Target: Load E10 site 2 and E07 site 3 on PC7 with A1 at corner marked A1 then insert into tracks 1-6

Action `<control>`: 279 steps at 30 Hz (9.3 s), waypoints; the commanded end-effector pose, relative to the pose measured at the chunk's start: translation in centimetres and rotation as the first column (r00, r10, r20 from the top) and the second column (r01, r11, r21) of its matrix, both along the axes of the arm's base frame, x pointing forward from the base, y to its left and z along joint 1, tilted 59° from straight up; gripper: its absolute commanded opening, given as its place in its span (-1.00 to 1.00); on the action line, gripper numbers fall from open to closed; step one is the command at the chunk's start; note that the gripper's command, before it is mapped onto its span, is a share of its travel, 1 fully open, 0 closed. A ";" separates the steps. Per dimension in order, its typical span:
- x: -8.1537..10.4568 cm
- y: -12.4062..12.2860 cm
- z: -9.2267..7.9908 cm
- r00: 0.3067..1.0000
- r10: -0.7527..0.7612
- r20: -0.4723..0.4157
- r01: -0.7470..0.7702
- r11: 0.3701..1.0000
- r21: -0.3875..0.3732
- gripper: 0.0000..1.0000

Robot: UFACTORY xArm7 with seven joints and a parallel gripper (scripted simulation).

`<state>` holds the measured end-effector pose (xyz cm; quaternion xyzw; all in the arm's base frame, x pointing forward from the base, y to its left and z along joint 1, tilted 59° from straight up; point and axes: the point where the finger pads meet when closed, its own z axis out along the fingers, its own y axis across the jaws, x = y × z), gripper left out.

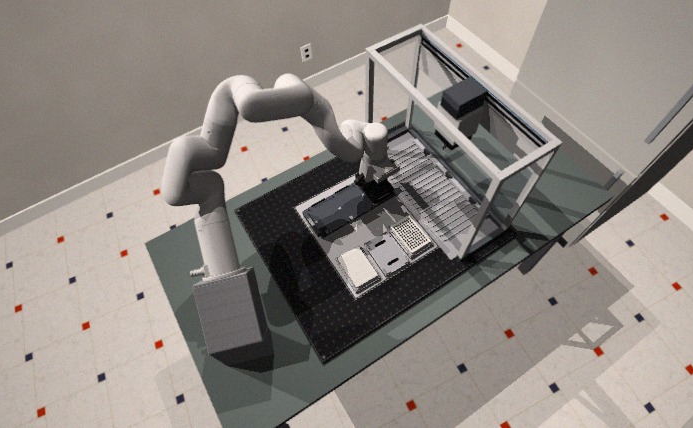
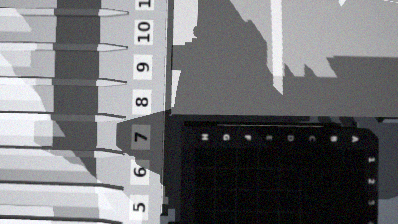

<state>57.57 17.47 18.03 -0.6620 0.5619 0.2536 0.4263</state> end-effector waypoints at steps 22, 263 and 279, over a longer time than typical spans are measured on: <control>0.3 0.6 -0.5 1.000 -0.004 0.002 0.004 1.000 -0.001 -1.00; -17.5 -19.8 -20.9 0.999 -0.024 -0.033 0.024 1.000 0.003 1.00; -17.2 -17.8 -22.1 0.999 -0.024 -0.033 0.024 1.000 0.003 1.00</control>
